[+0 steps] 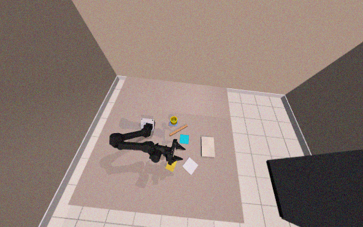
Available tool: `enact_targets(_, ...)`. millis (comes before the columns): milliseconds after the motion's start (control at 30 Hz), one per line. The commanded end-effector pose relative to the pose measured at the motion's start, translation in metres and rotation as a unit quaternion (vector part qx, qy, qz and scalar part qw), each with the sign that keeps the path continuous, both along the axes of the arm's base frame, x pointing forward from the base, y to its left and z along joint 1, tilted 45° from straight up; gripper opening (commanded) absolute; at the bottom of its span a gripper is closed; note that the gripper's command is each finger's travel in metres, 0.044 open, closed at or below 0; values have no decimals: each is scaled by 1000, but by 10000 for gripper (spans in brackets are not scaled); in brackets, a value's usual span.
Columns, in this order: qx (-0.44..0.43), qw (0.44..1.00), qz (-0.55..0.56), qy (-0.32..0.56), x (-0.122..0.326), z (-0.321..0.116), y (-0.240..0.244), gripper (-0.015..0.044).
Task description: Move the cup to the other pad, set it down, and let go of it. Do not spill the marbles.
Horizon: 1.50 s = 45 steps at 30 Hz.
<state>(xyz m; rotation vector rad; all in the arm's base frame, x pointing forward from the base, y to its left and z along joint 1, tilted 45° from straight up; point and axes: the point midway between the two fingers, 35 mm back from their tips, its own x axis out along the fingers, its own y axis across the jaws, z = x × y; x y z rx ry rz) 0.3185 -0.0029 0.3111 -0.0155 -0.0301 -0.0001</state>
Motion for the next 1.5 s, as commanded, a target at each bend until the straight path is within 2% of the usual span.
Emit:
enact_targets(0, 3, 1000, 1, 4, 1, -2, 1, 374)
enact_targets(100, 49, 997, 15, 62, 12, -26, 15, 295)
enact_targets(267, 172, 948, 18, 268, 27, -112, 70, 166)
enact_targets(433, 240, 865, -71, 434, 8, -188, 110, 166)
enact_targets(600, 245, 794, -195, 521, -24, -238, 130, 166)
enact_targets(800, 196, 734, -360, 542, -71, -276, 142, 166)
enact_targets(967, 115, 720, -493, 474, -110, -290, 144, 166)
enact_targets(1100, 90, 725, -522, 441, -123, -292, 147, 166)
enact_targets(1467, 90, 725, -522, 441, -124, -292, 147, 166)
